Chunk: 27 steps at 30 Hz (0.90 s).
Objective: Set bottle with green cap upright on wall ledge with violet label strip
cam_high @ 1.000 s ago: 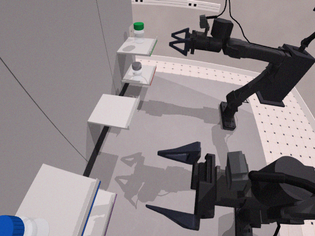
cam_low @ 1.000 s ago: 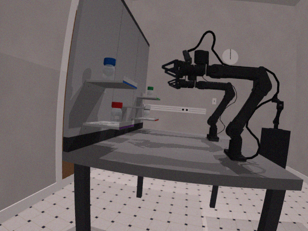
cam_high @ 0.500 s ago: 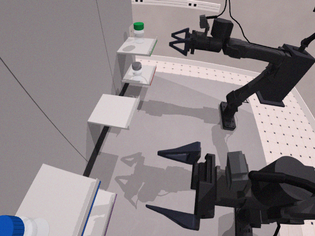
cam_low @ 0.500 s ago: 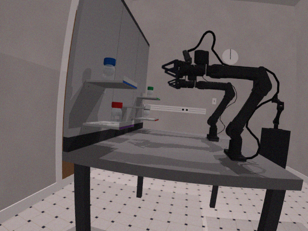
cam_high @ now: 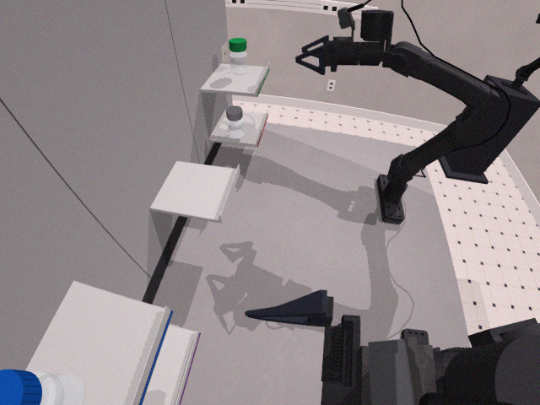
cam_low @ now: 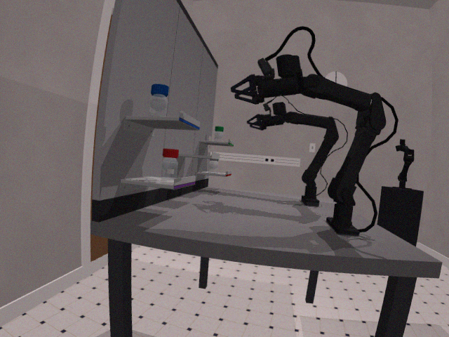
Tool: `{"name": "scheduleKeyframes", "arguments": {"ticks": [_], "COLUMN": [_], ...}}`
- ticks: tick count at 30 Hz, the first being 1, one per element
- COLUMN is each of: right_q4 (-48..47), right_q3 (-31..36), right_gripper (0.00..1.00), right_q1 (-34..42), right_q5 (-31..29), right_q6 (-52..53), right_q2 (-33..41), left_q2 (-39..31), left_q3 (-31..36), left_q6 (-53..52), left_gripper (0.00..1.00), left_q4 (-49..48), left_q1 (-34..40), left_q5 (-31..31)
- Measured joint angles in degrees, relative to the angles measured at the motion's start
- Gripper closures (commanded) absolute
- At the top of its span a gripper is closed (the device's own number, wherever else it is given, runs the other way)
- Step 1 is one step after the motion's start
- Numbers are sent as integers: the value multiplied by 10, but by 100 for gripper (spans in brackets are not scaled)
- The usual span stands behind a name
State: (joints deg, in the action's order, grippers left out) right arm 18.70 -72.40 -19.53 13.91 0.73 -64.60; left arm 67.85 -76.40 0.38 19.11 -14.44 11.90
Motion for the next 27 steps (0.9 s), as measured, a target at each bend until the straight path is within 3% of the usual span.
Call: {"name": "scheduleKeyframes", "arguments": {"ticks": [7,16,27], "right_q4": [95,196,226], "right_q3": [-107,-228,-262], "right_gripper": [0,0,0], "right_q1": [-83,-153,-163], "right_q5": [69,112,120], "right_q6": [-18,-46,-59], "right_q2": [-55,-134,-152], "left_q2": [60,140,161], "left_q3": [-122,-259,-300], "left_q6": [-8,-25,-33], "left_gripper": [0,0,0], "left_q4": [99,200,233], "left_q1": [-58,-108,-117], "left_q5": [56,93,104]}}
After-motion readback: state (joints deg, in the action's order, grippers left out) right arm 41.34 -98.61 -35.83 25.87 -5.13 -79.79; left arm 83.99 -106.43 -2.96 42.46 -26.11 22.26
